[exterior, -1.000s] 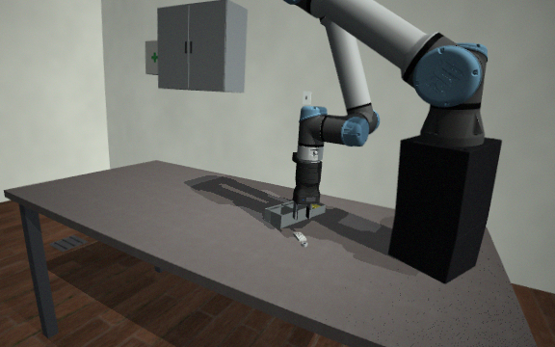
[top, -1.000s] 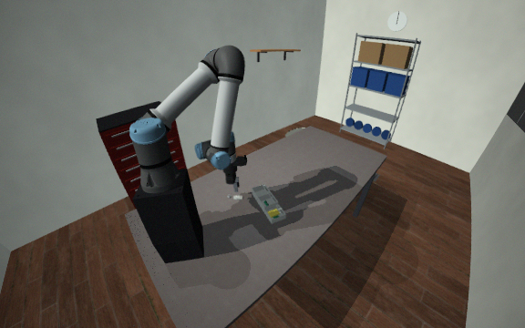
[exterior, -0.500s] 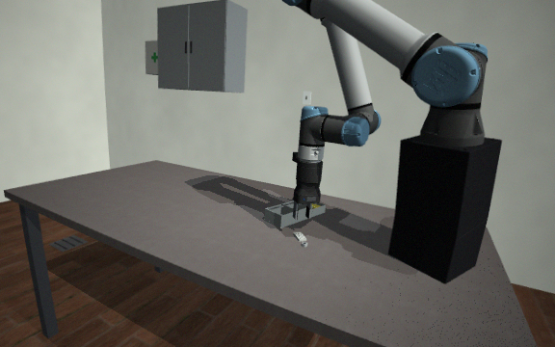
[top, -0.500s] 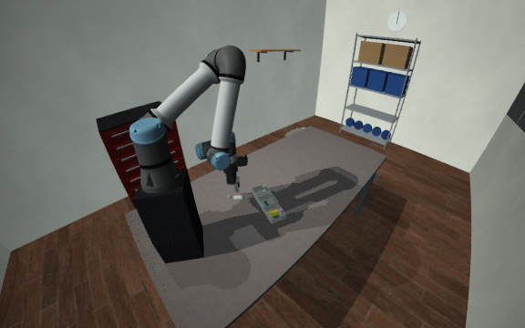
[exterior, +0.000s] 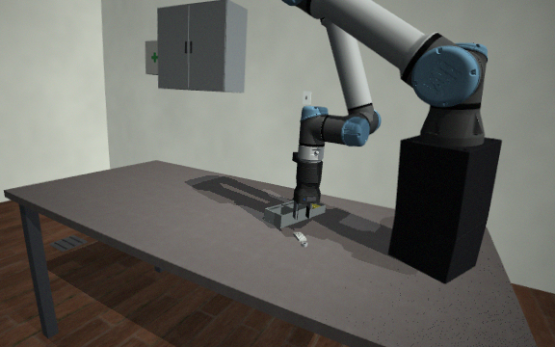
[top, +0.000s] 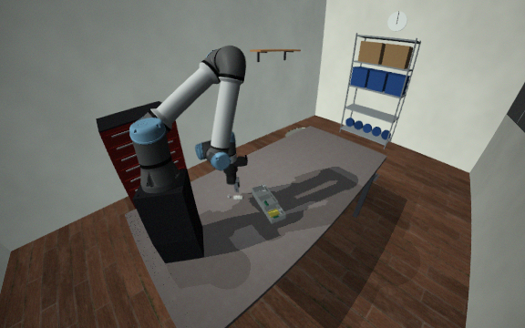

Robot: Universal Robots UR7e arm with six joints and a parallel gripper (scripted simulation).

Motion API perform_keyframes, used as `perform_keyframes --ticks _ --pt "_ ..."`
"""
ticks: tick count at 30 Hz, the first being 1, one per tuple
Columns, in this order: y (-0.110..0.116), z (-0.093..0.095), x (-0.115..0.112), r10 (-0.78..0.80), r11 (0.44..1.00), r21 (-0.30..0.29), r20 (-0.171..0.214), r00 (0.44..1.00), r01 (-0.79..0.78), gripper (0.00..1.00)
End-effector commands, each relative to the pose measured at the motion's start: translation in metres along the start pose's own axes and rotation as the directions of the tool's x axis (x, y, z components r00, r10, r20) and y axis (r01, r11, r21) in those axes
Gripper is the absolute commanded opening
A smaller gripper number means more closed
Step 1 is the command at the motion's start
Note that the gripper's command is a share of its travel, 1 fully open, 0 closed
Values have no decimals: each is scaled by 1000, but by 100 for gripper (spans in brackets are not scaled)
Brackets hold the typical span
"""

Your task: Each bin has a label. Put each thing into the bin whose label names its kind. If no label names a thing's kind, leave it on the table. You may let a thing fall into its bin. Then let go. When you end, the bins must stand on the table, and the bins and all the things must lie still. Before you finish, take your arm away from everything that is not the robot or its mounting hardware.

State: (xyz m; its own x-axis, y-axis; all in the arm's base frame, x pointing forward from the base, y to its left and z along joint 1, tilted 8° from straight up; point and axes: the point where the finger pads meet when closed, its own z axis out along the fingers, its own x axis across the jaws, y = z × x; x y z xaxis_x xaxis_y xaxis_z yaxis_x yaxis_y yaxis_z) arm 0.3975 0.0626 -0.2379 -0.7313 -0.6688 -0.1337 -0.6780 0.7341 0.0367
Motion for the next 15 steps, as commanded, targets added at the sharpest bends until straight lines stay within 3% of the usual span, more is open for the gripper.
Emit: perform_keyframes --ticks 1,4,15 --pt "0 0 0 0 1000 1 1 1000 0 79" --pt "0 0 0 0 1000 1 1 1000 0 79" --pt "0 44 0 0 1000 1 1 1000 0 79"
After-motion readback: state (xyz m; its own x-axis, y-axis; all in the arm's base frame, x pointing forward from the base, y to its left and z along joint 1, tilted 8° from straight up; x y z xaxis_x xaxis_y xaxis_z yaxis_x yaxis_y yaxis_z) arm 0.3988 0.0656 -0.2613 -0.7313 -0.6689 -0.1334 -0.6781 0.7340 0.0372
